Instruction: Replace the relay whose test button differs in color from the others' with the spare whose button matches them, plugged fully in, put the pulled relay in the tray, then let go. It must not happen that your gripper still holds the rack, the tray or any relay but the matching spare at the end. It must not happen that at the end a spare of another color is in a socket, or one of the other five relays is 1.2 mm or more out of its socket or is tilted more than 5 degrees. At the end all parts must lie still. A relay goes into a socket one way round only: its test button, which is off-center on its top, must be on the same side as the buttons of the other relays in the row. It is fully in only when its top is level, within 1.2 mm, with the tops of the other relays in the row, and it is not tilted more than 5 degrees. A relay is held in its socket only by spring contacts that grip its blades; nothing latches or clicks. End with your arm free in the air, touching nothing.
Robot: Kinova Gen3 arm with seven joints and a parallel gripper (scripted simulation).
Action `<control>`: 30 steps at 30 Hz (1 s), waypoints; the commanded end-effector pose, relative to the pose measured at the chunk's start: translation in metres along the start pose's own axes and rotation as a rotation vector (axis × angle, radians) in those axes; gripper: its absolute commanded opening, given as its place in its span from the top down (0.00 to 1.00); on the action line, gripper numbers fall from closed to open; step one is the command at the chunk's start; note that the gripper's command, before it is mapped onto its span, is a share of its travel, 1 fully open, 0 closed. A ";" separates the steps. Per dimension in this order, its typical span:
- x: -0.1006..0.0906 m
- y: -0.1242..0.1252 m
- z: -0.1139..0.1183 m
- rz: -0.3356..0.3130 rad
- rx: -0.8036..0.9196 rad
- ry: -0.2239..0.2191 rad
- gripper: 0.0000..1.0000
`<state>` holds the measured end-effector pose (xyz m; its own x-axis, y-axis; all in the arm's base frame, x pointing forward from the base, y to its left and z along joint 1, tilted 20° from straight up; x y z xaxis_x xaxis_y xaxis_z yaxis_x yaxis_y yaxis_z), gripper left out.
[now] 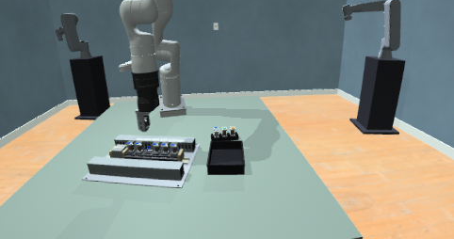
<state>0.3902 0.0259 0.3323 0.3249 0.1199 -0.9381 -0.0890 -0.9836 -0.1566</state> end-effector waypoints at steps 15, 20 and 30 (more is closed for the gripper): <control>0.009 -0.058 0.010 0.000 0.000 0.001 1.00; 0.009 -0.064 0.011 0.001 0.009 0.005 1.00; 0.015 -0.102 0.018 0.000 0.002 0.002 1.00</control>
Point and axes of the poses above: the point where the finger pads meet when closed, its own x axis out along the fingers, its own z axis across the jaws, y = z × x, the point moved 10 cm from there along -x, back along the fingers, and after that the axes turned 6 degrees about x, right-handed, at the moved point
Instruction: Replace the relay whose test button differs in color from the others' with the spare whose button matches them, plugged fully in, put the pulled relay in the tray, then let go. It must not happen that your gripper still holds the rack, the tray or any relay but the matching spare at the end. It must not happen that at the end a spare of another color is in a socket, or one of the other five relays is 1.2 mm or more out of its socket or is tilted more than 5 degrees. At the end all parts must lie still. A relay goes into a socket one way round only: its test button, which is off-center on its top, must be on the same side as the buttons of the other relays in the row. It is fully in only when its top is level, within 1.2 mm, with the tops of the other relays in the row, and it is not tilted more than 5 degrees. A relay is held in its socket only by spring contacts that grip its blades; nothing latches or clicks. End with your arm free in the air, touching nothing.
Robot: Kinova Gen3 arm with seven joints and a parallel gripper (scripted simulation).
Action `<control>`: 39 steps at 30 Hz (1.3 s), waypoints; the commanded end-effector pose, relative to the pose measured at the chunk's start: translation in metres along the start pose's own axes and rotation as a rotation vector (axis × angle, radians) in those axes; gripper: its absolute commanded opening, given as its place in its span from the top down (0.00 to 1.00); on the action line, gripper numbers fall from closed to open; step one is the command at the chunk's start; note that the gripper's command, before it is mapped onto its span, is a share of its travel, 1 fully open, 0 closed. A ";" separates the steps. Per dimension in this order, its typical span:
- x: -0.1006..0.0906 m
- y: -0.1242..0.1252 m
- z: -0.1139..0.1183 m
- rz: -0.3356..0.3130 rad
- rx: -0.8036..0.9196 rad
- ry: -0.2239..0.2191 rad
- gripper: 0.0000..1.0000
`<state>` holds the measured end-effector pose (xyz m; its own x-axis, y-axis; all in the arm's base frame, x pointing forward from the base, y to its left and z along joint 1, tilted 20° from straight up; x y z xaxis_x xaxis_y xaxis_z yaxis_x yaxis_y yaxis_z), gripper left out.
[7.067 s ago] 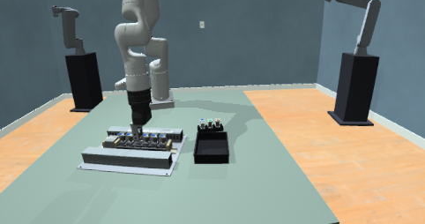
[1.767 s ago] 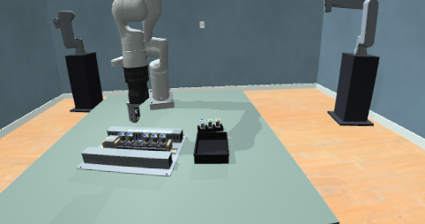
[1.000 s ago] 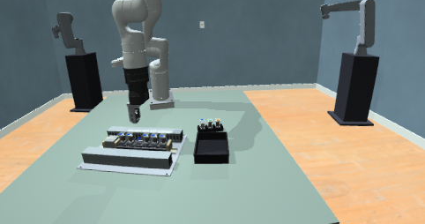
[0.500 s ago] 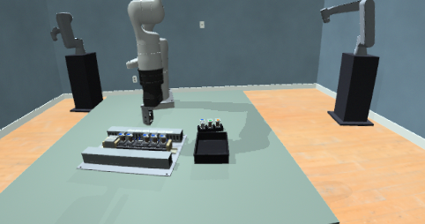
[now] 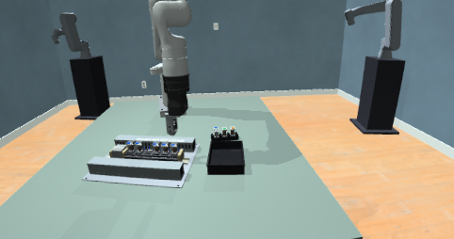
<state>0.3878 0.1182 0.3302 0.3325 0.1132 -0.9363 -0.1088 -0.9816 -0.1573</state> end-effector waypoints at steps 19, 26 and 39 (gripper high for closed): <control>0.011 -0.070 0.014 -0.006 -0.019 -0.007 1.00; 0.011 -0.083 0.016 -0.005 -0.011 -0.002 1.00; 0.016 -0.118 0.022 -0.006 -0.008 0.001 1.00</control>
Point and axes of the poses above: the point where the finger pads meet when closed, its own x axis out along the fingers, its own z axis across the jaws, y = z × x, the point moved 10 cm from there along -x, back along the fingers, and after that the axes turned 6 degrees about x, right-handed, at the moved point
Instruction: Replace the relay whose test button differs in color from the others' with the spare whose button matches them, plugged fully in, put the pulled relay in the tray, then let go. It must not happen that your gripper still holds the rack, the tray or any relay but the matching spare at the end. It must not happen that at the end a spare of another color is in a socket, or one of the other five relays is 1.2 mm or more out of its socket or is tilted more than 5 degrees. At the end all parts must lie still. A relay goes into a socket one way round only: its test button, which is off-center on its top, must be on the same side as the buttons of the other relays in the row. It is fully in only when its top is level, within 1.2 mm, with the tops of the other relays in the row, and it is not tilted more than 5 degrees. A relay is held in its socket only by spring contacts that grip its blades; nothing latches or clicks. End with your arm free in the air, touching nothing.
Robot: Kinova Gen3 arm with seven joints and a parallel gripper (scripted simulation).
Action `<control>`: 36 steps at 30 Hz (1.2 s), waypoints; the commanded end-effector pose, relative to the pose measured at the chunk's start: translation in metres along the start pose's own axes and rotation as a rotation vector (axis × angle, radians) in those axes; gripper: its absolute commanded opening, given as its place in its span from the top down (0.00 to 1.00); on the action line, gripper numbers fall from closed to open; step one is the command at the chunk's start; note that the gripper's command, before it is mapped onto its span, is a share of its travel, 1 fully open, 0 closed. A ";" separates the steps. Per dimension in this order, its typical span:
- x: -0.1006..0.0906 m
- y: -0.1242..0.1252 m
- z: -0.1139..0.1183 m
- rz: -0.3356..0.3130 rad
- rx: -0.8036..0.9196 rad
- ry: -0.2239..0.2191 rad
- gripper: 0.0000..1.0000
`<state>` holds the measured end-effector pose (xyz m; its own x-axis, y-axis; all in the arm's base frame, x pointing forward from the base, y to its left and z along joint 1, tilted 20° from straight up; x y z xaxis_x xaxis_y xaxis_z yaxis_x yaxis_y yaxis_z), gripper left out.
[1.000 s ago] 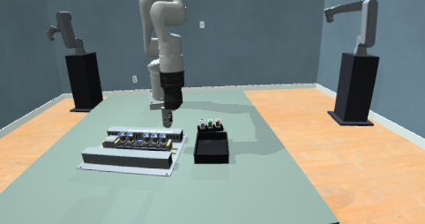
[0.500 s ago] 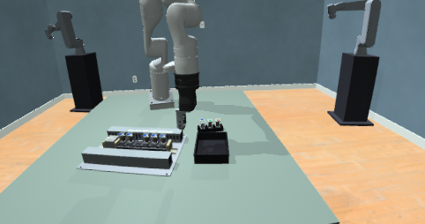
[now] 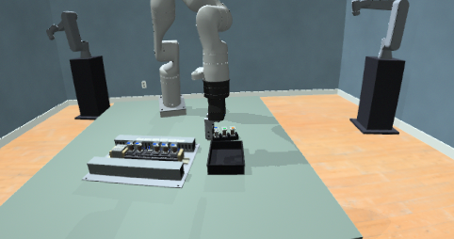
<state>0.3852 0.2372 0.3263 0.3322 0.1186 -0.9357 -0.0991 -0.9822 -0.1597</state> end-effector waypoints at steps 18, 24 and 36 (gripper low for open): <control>0.009 -0.050 0.011 -0.002 -0.001 0.002 1.00; 0.012 -0.057 0.015 -0.002 -0.005 -0.002 1.00; 0.015 -0.063 0.018 -0.002 -0.007 -0.003 1.00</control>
Point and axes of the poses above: the point where the finger pads meet when closed, its own x axis out along the fingers, its own z axis across the jaws, y = z × x, the point moved 10 cm from there along -x, back along the fingers, and after that the axes turned 6 degrees about x, right-handed, at the moved point
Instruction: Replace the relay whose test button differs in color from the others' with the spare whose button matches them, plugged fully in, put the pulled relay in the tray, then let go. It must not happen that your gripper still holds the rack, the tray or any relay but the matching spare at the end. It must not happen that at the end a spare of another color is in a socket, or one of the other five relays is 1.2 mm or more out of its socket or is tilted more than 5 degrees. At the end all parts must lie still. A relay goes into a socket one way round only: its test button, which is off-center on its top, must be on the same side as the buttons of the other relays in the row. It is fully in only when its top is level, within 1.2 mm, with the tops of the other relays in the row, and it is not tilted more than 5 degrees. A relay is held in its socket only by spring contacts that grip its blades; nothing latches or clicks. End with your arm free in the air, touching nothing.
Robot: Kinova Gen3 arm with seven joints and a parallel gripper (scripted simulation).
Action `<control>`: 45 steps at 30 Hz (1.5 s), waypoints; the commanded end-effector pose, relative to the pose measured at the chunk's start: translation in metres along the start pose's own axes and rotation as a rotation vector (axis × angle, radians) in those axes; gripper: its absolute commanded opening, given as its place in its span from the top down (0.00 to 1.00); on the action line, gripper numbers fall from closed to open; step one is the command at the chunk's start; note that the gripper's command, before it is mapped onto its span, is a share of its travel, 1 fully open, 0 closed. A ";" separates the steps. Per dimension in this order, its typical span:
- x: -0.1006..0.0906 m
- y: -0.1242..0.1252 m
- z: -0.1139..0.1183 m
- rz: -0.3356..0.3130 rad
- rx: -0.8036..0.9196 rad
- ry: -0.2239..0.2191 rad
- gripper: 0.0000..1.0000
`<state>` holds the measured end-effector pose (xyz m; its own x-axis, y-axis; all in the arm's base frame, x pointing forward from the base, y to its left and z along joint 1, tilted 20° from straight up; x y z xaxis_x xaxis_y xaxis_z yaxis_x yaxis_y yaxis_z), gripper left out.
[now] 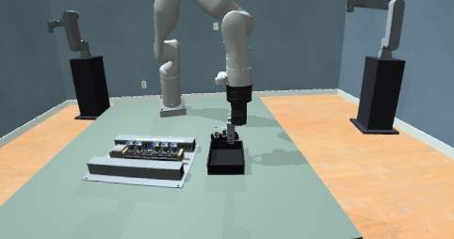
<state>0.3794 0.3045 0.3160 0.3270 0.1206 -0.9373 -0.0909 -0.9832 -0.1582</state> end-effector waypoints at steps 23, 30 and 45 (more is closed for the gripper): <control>-0.002 0.009 -0.002 -0.001 -0.003 -0.001 1.00; -0.003 0.011 -0.004 -0.001 -0.002 -0.001 1.00; -0.004 0.014 -0.005 0.000 -0.003 -0.001 1.00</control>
<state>0.3810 0.2906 0.3178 0.3235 0.1202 -0.9386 -0.0876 -0.9838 -0.1562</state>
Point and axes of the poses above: the point where the finger pads meet when closed, its own x axis out along the fingers, its own z axis across the jaws, y = z × x, the point moved 10 cm from there along -x, back along the fingers, and after that the axes turned 6 degrees about x, right-handed, at the moved point
